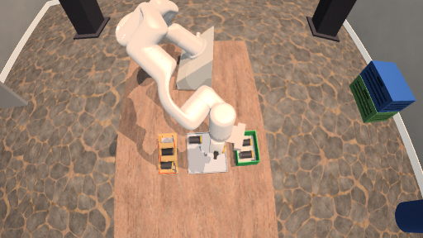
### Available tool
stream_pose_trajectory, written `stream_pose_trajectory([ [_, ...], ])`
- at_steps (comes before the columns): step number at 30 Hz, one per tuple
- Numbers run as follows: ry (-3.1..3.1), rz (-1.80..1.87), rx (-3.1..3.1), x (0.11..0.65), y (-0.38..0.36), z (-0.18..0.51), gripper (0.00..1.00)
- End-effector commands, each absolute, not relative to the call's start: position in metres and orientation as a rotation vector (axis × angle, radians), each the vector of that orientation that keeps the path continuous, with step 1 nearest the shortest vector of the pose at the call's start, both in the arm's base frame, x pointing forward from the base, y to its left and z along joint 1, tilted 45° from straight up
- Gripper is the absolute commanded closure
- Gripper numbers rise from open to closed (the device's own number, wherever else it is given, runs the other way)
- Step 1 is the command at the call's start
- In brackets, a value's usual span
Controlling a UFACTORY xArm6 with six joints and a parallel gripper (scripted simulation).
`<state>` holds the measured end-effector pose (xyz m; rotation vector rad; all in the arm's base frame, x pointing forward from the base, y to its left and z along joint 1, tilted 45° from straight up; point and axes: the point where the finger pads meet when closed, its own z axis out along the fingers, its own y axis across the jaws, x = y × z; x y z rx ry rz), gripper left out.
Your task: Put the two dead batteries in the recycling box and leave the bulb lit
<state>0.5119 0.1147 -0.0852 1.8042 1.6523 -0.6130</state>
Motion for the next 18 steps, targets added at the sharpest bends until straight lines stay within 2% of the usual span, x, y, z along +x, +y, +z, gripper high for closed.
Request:
stream_pose_trajectory([
  [1,1.779,-0.669,1.713,0.5132,0.1165,-0.0839,0.72],
  [18,1.935,-0.738,1.578,0.5132,0.1165,-0.0839,0.72],
])
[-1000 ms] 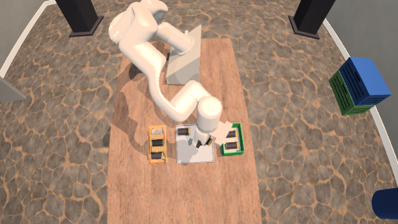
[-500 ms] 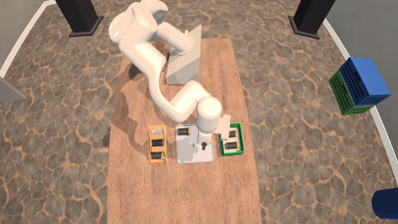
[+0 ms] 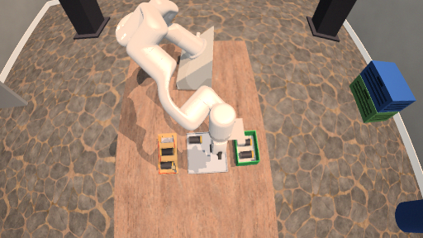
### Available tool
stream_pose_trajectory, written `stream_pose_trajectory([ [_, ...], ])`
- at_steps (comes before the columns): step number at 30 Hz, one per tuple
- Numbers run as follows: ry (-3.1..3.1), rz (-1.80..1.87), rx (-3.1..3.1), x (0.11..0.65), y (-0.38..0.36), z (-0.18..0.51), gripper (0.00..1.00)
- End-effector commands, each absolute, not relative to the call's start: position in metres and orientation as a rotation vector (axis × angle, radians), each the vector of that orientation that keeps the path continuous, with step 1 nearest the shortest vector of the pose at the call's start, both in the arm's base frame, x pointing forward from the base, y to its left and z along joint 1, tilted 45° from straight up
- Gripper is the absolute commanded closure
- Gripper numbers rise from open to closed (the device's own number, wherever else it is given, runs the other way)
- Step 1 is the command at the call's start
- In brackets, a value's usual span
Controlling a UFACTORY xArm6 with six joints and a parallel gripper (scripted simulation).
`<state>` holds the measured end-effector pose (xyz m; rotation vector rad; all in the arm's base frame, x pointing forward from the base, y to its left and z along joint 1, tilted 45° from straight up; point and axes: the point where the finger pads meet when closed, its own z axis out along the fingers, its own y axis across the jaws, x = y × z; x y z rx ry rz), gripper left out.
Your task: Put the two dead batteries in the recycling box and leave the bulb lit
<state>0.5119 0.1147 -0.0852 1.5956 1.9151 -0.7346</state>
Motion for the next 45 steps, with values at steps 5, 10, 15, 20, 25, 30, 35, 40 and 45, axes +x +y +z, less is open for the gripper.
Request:
stream_pose_trajectory([
  [5,1.942,-0.741,1.571,0.513,0.117,-0.084,0.72],
  [10,1.942,-0.741,1.571,0.513,0.117,-0.084,0.72],
  [15,1.942,-0.741,1.571,0.513,0.116,-0.084,0.72],
  [20,1.942,-0.741,1.571,0.511,0.11,-0.078,0.72],
  [25,1.942,-0.741,1.571,0.503,0.086,-0.055,0.72],
  [30,1.942,-0.741,1.571,0.495,0.062,-0.031,0.72],
  [35,1.942,-0.741,1.571,0.481,0.023,0.006,0.72],
  [40,1.942,-0.741,1.571,0.469,-0.013,0.041,0.72],
  [45,1.942,-0.741,1.571,0.462,-0.034,0.061,0.72],
])
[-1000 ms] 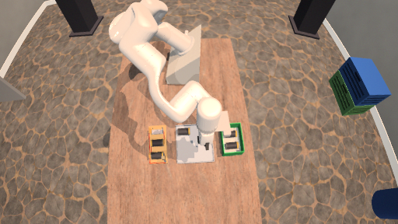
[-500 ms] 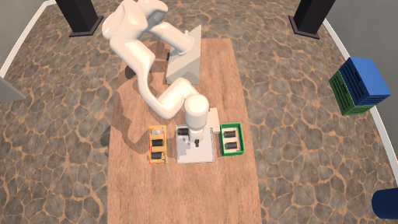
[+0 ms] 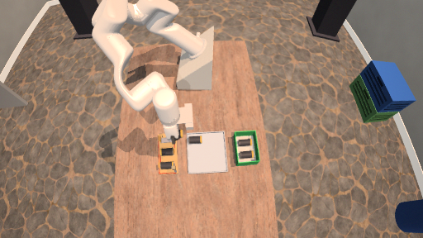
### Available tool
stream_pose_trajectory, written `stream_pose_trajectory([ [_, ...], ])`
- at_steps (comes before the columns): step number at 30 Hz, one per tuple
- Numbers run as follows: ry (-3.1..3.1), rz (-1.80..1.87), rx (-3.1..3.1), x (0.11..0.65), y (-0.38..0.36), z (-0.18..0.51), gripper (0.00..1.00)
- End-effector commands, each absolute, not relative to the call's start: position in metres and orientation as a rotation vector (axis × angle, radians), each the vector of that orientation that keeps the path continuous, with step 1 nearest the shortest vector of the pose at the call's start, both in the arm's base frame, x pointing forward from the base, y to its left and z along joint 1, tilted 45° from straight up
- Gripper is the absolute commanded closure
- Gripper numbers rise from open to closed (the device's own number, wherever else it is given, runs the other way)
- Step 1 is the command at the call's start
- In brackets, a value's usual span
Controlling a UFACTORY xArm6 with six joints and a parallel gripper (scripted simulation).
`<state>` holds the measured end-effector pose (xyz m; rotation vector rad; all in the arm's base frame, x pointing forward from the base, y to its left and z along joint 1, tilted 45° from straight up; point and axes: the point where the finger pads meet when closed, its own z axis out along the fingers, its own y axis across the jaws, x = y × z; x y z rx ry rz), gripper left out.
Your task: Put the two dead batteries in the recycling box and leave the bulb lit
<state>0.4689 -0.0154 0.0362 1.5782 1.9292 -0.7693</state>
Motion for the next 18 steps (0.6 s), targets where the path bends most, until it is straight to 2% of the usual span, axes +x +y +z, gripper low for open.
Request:
stream_pose_trajectory([
  [1,1.942,-0.741,1.571,0.46,-0.04,0.067,0.72],
  [18,1.942,-0.741,1.571,0.454,-0.058,0.084,0.72],
])
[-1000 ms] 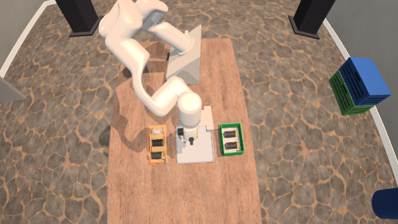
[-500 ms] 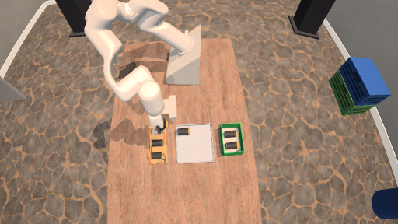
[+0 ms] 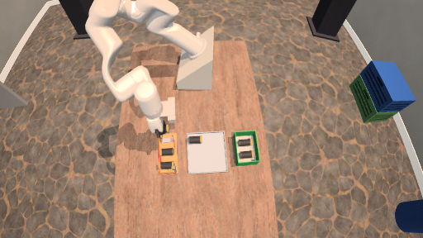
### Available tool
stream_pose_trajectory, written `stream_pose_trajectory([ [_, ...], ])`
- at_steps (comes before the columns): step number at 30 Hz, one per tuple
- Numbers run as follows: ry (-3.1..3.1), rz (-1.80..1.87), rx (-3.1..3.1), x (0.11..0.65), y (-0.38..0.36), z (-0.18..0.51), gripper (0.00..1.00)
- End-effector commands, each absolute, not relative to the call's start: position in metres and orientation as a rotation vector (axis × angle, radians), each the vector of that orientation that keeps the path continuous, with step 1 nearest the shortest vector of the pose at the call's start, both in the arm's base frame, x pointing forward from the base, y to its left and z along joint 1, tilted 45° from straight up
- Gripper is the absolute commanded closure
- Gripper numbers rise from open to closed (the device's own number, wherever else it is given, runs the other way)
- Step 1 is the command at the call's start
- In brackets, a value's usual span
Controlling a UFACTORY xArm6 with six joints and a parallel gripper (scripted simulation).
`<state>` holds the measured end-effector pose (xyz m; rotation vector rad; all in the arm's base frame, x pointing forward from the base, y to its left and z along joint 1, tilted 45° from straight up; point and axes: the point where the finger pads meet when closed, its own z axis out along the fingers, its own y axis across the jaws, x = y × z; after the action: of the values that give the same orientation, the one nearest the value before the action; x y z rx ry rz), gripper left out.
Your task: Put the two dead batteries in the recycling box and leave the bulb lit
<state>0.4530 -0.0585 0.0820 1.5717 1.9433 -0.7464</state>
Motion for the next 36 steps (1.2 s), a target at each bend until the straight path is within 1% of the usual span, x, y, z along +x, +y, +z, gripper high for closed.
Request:
stream_pose_trajectory([
  [1,1.942,-0.741,1.571,0.454,-0.058,0.084,0.72],
  [15,1.942,-0.741,1.571,0.454,-0.059,0.083,0.72],
  [22,1.942,-0.741,1.571,0.458,-0.106,0.035,0.72],
  [36,1.942,-0.741,1.571,0.459,-0.107,0.034,0.72],
])
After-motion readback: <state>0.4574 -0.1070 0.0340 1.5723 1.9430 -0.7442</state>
